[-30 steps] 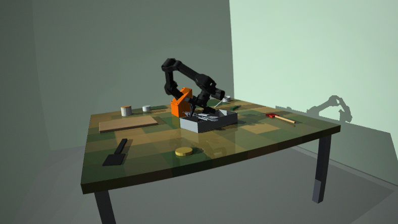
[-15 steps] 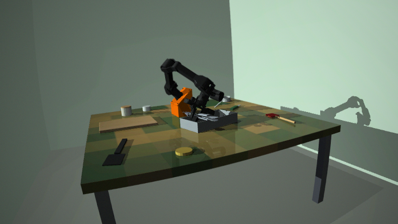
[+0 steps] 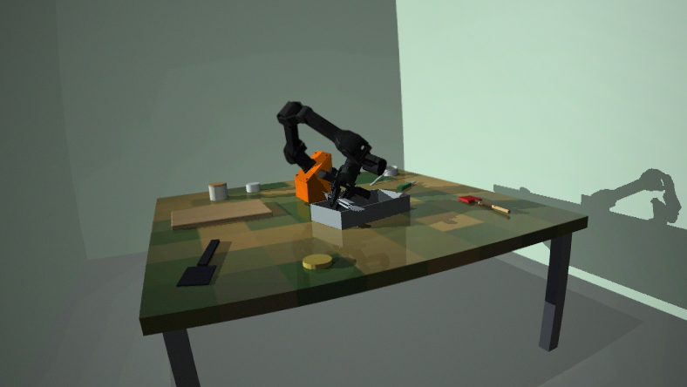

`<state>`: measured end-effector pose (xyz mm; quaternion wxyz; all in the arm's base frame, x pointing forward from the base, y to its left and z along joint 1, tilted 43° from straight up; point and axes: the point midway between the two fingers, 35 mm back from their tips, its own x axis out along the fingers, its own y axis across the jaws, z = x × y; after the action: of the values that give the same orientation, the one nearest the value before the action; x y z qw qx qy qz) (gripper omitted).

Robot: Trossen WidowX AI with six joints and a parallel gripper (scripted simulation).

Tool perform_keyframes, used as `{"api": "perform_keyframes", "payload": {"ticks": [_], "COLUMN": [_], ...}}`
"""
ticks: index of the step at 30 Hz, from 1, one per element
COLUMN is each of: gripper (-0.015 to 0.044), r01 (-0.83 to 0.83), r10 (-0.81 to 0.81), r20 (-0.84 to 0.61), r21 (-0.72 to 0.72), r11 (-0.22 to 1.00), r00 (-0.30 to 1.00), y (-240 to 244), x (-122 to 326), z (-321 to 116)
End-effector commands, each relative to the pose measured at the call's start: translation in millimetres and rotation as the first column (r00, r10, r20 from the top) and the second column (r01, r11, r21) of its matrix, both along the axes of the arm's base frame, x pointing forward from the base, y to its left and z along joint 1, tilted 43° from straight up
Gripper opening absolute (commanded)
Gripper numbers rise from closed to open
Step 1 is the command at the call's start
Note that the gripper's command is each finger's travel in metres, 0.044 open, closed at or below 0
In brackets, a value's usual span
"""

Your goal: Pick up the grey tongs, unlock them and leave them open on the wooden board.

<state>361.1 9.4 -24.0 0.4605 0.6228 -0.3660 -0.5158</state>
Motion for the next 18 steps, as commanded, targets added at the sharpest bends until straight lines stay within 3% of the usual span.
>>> {"api": "perform_keyframes", "payload": {"ticks": [1,5,11,18], "gripper": [-0.0063,-0.015,-0.015,-0.015], "r01": [0.001,-0.001,-0.002,-0.002], "r10": [-0.001,0.001,0.002,0.002], "r20": [0.002,0.0,-0.005,-0.005], "r21": [0.002,0.004,-0.002,-0.002], "r11": [1.0,1.0,1.0,1.0], "r00": [1.0,1.0,1.0,1.0], "y": [0,10,49,51], "x": [0,-1,-12,-12], "z": [0,9,54,56]}}
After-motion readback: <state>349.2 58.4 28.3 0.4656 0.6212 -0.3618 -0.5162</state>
